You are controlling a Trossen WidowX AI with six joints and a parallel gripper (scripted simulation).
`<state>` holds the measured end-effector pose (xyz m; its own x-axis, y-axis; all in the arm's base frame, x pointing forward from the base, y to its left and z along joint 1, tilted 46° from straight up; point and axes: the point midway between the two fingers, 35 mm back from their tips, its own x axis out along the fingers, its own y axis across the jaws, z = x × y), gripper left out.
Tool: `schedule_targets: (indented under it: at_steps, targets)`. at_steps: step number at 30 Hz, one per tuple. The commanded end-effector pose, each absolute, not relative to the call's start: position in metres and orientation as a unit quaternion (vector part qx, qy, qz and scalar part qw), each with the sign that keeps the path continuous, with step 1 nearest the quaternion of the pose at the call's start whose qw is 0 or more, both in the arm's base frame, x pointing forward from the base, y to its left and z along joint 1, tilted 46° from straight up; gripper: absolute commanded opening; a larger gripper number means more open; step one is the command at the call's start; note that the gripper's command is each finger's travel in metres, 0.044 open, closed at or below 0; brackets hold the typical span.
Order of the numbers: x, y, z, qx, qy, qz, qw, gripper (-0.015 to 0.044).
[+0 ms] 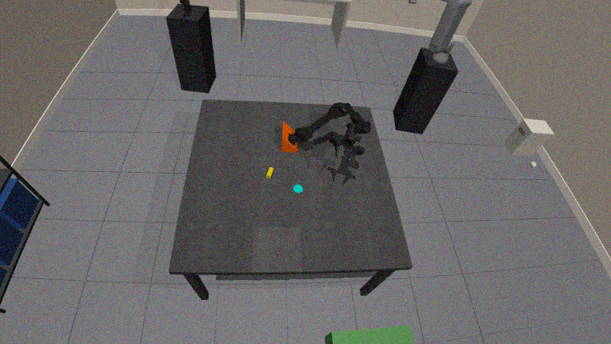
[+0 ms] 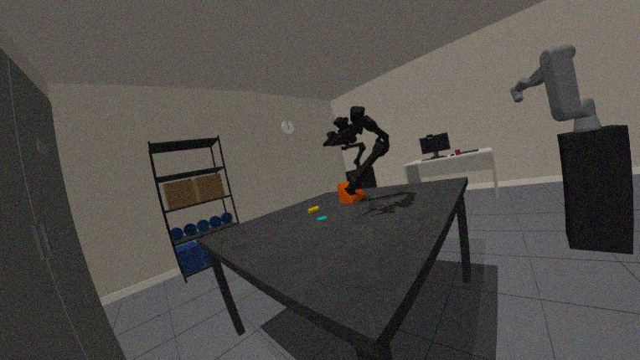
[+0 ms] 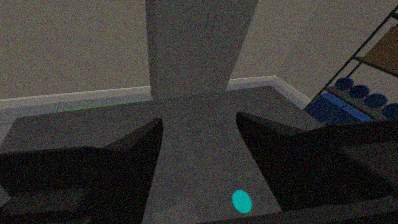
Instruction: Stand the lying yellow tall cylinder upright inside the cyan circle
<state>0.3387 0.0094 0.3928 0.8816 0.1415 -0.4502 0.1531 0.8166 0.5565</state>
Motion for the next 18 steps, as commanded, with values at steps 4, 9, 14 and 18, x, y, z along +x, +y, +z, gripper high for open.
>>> schedule_targets:
  at_steps: [4, 9, 14, 18]
  targets:
    - [0.362, -0.008, 0.342, 0.261, 0.319, -0.016, 0.911, 0.0309]
    - [0.374, -0.022, 0.307, 0.236, 0.371, -0.020, 0.898, 0.0309]
    - [0.382, -0.036, 0.271, 0.216, 0.421, -0.019, 0.881, 0.0309]
    - [0.385, -0.048, 0.242, 0.204, 0.460, -0.014, 0.864, 0.0309]
